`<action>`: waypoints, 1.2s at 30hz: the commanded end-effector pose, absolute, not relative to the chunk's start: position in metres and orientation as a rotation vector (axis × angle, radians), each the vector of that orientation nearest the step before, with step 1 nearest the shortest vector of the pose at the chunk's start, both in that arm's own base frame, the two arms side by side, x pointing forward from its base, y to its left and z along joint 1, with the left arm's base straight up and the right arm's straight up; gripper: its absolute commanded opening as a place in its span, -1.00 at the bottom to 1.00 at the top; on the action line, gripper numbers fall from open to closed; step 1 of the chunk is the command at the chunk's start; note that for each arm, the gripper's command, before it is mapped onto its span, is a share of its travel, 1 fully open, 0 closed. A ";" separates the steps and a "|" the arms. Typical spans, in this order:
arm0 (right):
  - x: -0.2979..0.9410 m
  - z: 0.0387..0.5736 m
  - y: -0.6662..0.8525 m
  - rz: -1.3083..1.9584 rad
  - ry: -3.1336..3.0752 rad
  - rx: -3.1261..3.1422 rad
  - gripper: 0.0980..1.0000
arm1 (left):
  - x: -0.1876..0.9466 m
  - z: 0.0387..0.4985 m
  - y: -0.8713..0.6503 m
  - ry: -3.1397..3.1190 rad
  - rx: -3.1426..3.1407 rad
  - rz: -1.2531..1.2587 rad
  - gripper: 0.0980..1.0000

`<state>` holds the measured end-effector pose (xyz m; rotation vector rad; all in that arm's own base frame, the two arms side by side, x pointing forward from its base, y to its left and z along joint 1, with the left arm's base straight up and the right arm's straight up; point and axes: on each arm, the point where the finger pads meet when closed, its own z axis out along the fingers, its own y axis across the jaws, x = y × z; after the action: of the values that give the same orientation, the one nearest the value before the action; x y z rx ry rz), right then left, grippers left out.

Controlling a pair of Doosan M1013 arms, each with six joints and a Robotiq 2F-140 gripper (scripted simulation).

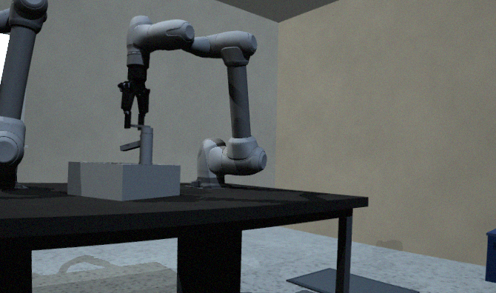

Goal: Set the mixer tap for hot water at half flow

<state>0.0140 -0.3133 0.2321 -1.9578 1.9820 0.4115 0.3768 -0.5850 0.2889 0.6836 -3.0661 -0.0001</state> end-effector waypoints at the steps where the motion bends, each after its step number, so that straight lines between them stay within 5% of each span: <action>1: 0.014 0.233 -0.314 0.410 1.982 -1.958 1.00 | 0.377 0.286 -0.585 -3.067 0.684 0.002 -0.14; 36: 0.014 0.233 -0.314 0.410 1.982 -1.958 1.00 | 0.377 0.273 -0.585 -3.067 0.684 0.002 -0.14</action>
<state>0.0140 -0.3133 0.2321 -1.9578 1.9820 0.4115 0.3768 -0.5850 0.2723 0.6836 -3.0661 -0.0001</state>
